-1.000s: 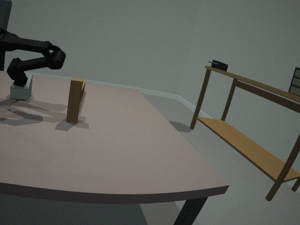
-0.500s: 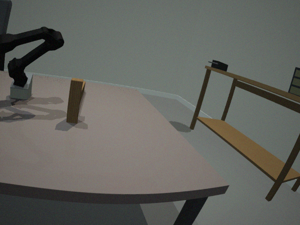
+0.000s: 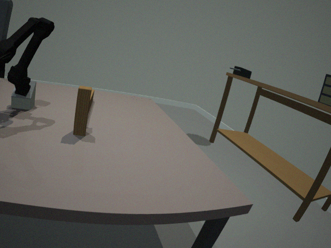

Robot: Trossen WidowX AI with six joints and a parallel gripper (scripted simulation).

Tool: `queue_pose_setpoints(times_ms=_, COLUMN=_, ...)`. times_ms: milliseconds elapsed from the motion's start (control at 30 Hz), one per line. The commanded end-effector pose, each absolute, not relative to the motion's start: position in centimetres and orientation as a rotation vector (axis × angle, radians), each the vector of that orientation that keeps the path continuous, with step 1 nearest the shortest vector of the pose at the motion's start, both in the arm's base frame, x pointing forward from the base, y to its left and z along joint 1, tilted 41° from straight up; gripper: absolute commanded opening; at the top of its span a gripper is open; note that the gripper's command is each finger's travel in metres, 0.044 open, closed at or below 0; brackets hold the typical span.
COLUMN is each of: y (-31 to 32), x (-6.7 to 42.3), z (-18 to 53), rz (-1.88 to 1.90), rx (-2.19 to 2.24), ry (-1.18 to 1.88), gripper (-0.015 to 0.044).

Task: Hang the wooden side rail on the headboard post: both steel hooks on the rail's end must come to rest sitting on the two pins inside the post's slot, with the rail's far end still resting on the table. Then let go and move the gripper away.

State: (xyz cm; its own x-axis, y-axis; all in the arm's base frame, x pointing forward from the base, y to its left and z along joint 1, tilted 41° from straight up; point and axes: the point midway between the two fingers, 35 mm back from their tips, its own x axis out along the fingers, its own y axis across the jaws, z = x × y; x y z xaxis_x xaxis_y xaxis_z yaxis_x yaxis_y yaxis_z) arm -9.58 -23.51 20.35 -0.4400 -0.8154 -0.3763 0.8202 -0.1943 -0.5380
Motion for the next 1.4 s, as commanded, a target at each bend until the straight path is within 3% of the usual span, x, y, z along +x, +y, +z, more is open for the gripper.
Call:
queue_pose_setpoints(times_ms=0, y=-24.6, x=-6.6, z=19.8, rz=-1.664, rx=-0.119, ry=0.991, gripper=0.044)
queue_pose_setpoints(times_ms=733, y=-22.5, x=11.7, z=17.7, rz=-0.514, rx=-1.138, ry=1.469, gripper=0.044)
queue_pose_setpoints(times_ms=1200, y=-13.7, x=21.2, z=16.8, rz=0.281, rx=-2.031, ry=1.403, gripper=0.044)
queue_pose_setpoints(times_ms=1367, y=-11.5, x=22.5, z=16.5, rz=0.36, rx=-2.13, ry=1.305, gripper=0.044)
